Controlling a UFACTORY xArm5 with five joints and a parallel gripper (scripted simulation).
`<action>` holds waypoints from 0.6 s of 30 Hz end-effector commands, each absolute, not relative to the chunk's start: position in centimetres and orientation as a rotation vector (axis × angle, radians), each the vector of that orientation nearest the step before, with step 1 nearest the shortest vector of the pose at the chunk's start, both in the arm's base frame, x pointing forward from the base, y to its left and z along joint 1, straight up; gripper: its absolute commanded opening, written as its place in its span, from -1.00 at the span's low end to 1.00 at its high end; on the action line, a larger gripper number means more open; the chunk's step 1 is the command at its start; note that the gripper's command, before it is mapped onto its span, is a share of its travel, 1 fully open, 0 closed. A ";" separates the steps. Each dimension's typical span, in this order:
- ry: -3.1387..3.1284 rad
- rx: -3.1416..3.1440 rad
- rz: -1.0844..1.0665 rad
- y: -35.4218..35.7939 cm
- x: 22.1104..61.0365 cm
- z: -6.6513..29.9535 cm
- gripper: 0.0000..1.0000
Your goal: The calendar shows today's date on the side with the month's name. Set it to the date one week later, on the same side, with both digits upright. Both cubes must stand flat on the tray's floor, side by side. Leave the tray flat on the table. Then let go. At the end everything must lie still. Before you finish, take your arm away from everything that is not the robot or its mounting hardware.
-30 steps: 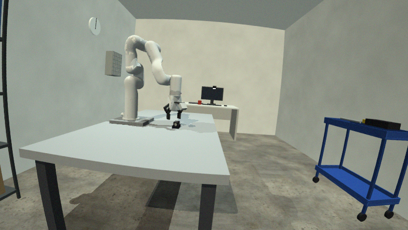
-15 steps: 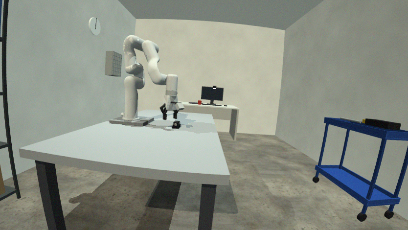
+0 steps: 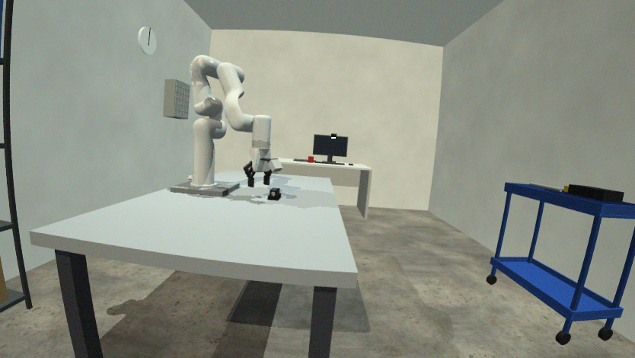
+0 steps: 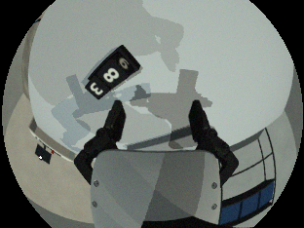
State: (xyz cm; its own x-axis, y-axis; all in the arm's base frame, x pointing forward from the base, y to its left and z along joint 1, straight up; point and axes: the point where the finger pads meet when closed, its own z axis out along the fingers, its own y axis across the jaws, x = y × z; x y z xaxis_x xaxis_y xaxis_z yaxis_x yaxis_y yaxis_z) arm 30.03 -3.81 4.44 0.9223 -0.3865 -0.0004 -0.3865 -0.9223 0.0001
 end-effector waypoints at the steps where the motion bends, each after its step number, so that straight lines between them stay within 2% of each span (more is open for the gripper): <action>1: -0.543 3.094 0.004 -4.4 29.7 4.5 1.00; 5: -0.539 3.095 0.005 -5.9 28.7 4.5 1.00; 18: -0.539 3.095 0.005 -6.0 28.6 3.1 1.00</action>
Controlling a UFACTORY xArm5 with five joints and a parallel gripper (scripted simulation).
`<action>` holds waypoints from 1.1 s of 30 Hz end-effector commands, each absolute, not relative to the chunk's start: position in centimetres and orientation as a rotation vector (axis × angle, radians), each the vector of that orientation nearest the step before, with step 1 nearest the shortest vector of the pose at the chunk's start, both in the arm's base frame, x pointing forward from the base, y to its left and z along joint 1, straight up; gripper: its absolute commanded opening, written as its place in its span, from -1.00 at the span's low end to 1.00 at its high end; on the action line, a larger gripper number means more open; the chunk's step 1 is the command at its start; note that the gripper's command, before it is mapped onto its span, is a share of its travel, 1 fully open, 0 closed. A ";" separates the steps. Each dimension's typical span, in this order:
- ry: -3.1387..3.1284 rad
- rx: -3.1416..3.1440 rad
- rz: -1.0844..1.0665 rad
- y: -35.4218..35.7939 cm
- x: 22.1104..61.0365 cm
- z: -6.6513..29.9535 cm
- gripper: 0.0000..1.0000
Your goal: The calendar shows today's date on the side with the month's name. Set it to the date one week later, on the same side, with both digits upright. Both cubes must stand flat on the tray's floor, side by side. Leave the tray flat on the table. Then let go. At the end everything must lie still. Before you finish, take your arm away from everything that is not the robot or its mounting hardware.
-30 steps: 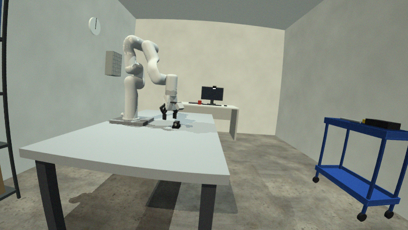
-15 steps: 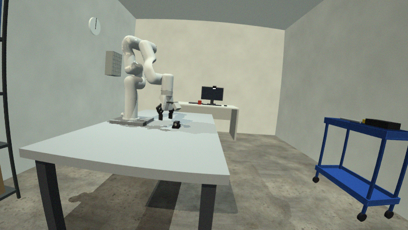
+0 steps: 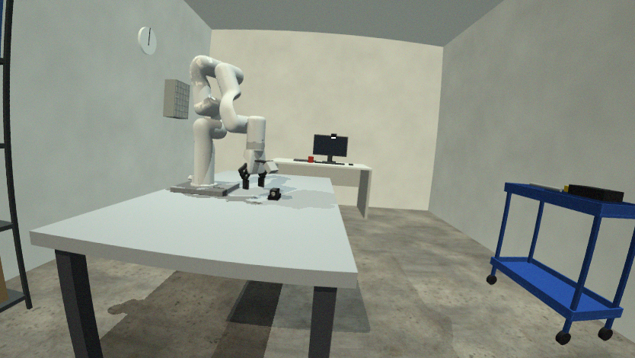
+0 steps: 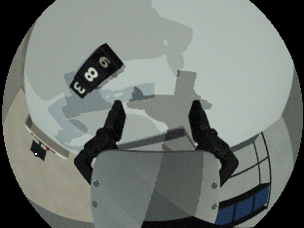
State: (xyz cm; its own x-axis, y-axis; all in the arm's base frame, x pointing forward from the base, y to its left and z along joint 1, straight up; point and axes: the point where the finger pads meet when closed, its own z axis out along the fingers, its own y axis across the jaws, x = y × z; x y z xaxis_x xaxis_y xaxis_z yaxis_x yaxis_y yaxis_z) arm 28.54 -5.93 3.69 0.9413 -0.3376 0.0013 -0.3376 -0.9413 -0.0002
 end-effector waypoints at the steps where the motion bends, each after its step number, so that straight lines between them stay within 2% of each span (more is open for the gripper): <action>1: -0.538 3.095 0.005 -6.0 28.6 2.8 1.00; 9: -0.538 3.095 0.005 -6.0 28.6 1.3 1.00; 33: -0.538 3.095 0.005 -6.0 28.6 1.3 1.00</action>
